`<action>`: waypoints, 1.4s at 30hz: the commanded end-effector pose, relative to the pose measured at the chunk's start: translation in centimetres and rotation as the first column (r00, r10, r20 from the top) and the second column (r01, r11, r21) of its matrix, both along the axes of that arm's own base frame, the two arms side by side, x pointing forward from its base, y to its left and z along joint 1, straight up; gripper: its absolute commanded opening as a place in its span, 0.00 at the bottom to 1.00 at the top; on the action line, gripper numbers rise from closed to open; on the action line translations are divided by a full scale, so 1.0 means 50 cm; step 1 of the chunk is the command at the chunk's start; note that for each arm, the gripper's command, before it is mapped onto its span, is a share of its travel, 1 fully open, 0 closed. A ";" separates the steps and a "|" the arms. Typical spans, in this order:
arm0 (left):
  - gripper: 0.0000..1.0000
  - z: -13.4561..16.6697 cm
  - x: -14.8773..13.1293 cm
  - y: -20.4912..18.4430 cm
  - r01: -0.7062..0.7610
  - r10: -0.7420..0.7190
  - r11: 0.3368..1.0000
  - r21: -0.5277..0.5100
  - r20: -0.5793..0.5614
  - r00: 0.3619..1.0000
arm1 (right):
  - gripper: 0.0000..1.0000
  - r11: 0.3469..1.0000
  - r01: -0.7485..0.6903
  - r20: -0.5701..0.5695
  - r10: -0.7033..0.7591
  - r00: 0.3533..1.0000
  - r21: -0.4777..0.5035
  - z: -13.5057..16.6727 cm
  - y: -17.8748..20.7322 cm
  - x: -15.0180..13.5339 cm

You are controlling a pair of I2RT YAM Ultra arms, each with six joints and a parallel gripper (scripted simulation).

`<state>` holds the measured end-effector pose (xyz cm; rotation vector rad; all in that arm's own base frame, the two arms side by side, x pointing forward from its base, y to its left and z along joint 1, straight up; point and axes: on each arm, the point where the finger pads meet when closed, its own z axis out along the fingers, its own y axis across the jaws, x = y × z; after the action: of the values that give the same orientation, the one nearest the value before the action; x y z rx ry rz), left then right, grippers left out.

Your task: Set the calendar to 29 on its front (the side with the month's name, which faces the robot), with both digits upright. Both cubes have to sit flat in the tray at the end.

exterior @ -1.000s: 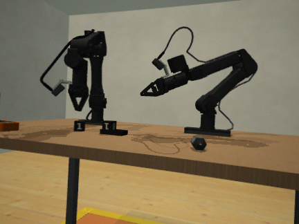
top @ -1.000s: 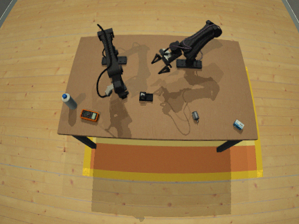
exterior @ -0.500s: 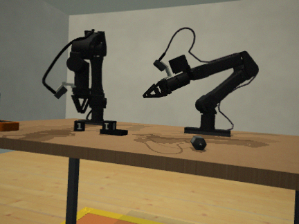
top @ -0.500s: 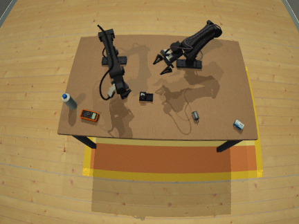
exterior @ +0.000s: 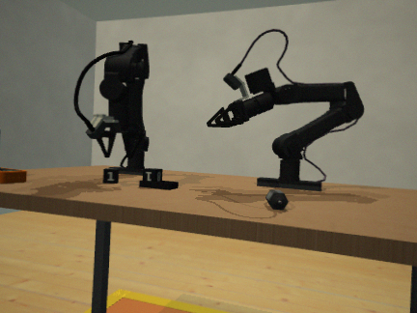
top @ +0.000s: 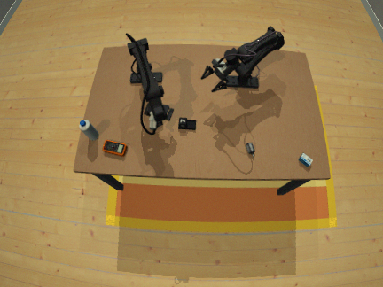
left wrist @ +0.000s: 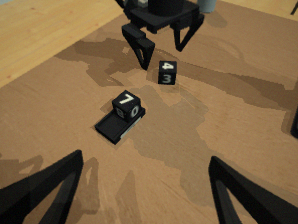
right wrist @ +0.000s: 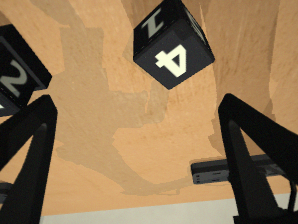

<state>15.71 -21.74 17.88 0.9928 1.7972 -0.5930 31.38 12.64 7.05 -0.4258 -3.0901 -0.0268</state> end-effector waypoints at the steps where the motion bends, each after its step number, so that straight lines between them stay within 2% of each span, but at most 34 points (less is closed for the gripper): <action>1: 1.00 0.040 -0.008 0.016 0.004 -0.003 1.000 -0.019 0.014 1.000 | 1.00 0.969 -0.245 0.006 0.245 0.970 0.025 0.020 0.023 0.007; 4: 1.00 0.042 -0.008 0.018 0.001 -0.001 1.000 -0.019 0.014 1.000 | 1.00 0.958 -0.286 0.007 0.286 0.958 0.026 0.020 0.026 0.008; 6: 1.00 0.044 -0.010 0.024 -0.003 0.003 1.000 -0.018 0.012 1.000 | 1.00 0.929 -0.370 0.009 0.370 0.929 0.029 0.021 0.030 0.008; 12: 1.00 0.059 -0.014 0.039 -0.015 0.016 0.999 -0.028 0.021 1.000 | 1.00 0.792 -0.610 0.017 0.609 0.793 0.034 0.021 0.050 0.012; 19: 1.00 0.070 -0.015 0.045 -0.022 0.023 0.999 -0.039 0.028 0.999 | 1.00 0.582 -0.812 0.027 0.812 0.584 0.038 0.022 0.069 0.015; 21: 1.00 0.070 -0.015 0.045 -0.022 0.023 0.999 -0.039 0.028 0.999 | 1.00 0.582 -0.812 0.027 0.812 0.584 0.038 0.022 0.069 0.015; 26: 1.00 0.077 -0.013 0.044 -0.022 0.024 0.998 -0.051 0.038 0.999 | 1.00 0.369 -0.929 0.036 0.928 0.370 0.039 0.022 0.085 0.017; 31: 1.00 0.077 -0.013 0.044 -0.022 0.024 0.998 -0.051 0.038 0.999 | 1.00 0.176 -0.984 0.043 0.983 0.177 0.037 0.022 0.099 0.020; 35: 1.00 0.077 -0.013 0.044 -0.022 0.024 0.998 -0.051 0.038 0.999 | 1.00 0.051 -0.998 0.041 0.998 0.052 0.030 0.022 0.107 0.024; 40: 1.00 0.077 -0.013 0.044 -0.022 0.024 0.998 -0.051 0.038 0.999 | 1.00 0.018 -0.999 0.043 0.999 0.019 0.028 0.022 0.113 0.026; 42: 1.00 0.062 -0.012 0.042 -0.026 0.027 0.999 -0.036 0.024 0.999 | 1.00 0.029 -0.999 0.043 0.999 0.031 0.028 0.022 0.114 0.027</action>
<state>15.10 -19.58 19.15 0.9637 1.8130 -0.5754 32.53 17.55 7.00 1.7654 -2.5502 -0.0627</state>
